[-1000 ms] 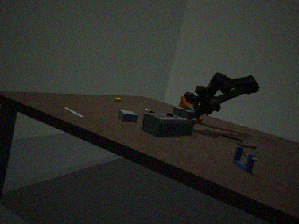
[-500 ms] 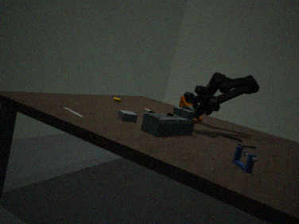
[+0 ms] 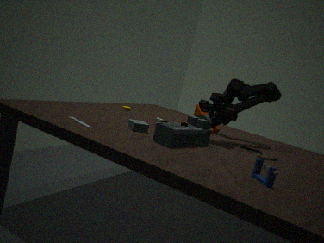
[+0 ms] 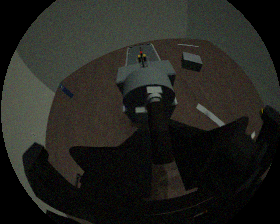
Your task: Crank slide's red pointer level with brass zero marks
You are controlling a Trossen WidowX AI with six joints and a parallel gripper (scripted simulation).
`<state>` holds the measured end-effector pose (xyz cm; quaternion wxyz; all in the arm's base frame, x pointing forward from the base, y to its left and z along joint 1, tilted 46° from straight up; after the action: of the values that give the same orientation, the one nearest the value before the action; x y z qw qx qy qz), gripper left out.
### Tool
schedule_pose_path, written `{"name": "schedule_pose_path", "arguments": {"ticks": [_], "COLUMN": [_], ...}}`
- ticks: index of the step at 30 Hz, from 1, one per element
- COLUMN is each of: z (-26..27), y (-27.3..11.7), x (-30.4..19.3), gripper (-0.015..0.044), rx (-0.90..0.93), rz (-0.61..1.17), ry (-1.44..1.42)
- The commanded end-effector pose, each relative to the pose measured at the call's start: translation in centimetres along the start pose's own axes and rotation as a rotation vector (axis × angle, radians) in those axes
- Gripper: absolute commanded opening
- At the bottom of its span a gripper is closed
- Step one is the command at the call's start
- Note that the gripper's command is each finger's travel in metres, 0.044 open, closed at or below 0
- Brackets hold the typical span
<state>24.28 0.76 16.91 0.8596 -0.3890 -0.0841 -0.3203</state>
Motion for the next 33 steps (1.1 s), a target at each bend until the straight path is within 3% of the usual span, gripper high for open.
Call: {"name": "schedule_pose_path", "arguments": {"ticks": [1, 33], "z": [-0.65, -1.21], "y": [0.1, 0.4], "x": [-0.2, -0.48], "gripper": [0.0, 0.0], "rx": [-0.025, -0.025], "rz": [-0.003, -0.003], "ry": [0.013, 0.013]}}
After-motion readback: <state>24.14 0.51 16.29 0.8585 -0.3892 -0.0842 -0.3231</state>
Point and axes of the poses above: the point midway between the two fingers, 35 mm back from their tips, its own y axis out along the fingers, its own z axis across the jaws, x = y × z, the point moved 10 cm from there along -y, back along the fingers, and after that the axes turned 2 degrees about -y, right-handed, at the moved point
